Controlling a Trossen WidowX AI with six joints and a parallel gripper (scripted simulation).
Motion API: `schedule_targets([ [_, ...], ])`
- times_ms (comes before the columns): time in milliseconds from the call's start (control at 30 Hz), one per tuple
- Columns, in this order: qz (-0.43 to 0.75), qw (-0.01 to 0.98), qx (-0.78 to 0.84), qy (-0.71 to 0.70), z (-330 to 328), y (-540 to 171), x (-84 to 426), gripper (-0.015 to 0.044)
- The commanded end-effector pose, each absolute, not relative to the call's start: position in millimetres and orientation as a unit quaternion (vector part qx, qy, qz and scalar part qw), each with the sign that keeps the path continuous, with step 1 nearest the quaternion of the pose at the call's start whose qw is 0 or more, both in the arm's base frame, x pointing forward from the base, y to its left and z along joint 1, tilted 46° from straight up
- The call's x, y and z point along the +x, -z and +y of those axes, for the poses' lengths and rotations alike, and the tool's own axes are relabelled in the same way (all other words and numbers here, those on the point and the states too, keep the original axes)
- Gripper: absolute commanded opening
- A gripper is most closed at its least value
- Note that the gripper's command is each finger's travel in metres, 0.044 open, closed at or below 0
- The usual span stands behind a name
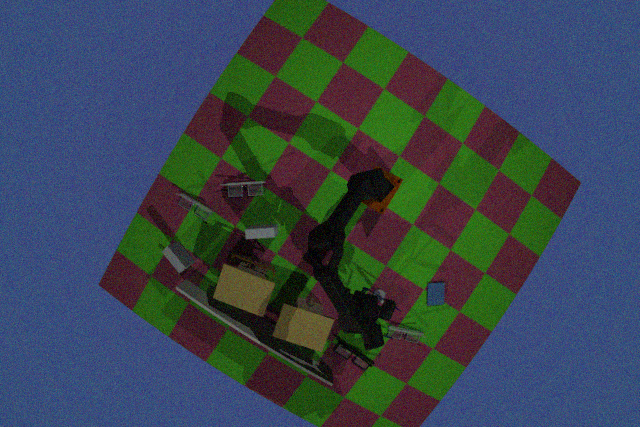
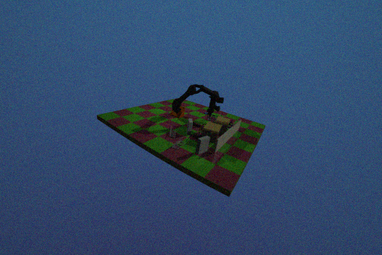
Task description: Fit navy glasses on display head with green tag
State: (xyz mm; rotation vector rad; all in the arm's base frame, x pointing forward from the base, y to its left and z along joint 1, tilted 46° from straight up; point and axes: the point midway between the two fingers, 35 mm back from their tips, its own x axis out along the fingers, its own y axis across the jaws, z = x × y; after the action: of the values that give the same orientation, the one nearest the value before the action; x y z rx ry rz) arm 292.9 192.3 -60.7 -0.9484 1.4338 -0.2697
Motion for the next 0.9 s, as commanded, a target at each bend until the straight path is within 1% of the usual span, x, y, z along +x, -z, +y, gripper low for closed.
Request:
schedule_targets([
  [0,0.625,0.649,-0.417,0.118,194.4,58.6,297.8,0.0],
  [867,0.625,0.649,-0.417,0.118,197.0,57.8,309.9,0.0],
])
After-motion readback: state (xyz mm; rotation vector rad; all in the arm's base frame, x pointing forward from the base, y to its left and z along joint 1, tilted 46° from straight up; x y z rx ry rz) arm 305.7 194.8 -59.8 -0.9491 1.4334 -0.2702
